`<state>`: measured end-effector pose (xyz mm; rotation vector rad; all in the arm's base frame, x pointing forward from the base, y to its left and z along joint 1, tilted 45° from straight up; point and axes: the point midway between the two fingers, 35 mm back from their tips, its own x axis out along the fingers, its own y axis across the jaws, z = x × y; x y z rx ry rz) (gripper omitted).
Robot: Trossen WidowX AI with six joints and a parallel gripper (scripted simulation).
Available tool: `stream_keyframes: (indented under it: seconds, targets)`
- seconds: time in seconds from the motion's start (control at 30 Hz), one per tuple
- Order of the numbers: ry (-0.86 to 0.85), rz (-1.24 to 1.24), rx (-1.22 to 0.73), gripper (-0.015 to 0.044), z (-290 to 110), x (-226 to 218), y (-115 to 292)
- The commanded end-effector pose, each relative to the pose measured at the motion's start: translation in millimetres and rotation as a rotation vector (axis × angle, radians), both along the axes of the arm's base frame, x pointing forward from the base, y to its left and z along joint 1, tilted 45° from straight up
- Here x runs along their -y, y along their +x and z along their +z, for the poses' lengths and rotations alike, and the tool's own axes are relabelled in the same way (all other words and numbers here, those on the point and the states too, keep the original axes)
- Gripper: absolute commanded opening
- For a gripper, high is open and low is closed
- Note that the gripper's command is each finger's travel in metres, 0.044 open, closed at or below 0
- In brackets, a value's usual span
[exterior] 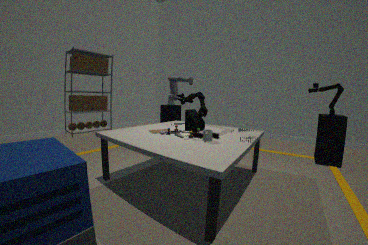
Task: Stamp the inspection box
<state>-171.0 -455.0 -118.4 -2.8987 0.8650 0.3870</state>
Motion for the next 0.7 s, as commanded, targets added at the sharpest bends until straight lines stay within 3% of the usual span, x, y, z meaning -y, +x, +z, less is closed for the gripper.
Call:
stream_keyframes:
  seconds: [0.0,0.2,0.43,0.67]
  targets:
    - [-0.003,0.008,-0.004,0.0374,1,1,3]
    - [-0.097,0.241,-0.104,0.0223,34,21,90]
    - [-0.253,0.564,-0.207,0.0223,76,13,214]
    - [-0.450,0.901,-0.272,0.0223,116,-36,333]
